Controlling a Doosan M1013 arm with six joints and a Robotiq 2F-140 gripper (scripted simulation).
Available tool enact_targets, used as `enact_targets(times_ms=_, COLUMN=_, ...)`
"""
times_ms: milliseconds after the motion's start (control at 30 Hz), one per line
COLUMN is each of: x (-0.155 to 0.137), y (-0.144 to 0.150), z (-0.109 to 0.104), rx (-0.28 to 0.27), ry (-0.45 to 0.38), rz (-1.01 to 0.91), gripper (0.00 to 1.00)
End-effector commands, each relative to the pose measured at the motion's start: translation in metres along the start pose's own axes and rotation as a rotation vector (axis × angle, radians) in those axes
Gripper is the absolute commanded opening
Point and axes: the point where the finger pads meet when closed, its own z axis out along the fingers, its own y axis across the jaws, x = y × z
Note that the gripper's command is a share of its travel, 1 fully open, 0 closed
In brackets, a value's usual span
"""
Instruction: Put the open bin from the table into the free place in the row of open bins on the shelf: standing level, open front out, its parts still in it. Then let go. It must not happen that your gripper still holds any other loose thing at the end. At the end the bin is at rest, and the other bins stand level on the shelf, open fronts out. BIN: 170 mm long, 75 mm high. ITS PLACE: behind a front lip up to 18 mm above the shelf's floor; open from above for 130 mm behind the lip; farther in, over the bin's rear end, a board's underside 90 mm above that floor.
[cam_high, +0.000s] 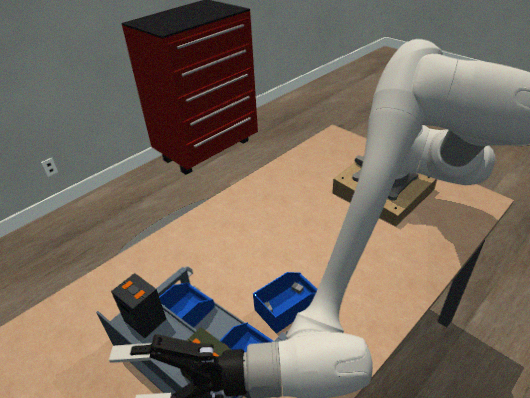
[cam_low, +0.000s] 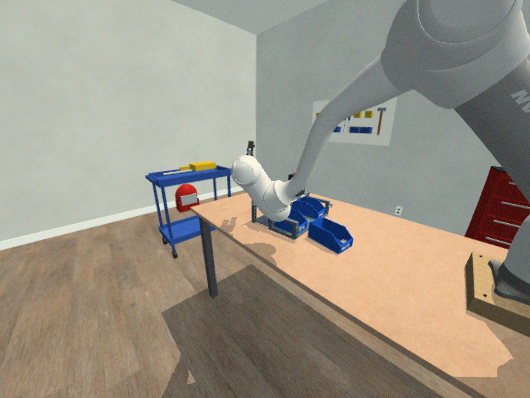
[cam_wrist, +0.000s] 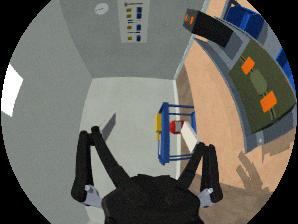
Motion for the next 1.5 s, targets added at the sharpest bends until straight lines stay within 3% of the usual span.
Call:
enact_targets(times_ms=0, x=0.000, y=0.000, z=0.000, rx=0.000, ry=0.000, rz=0.000, gripper=1.00)
enact_targets(times_ms=800, x=0.001, y=-0.002, z=-0.002, rx=-0.003, ry=0.001, rz=0.005, gripper=1.00)
enact_targets(times_ms=1467, x=0.013, y=-0.021, z=-0.018, rx=-0.031, ry=0.015, rz=0.052, gripper=1.00)
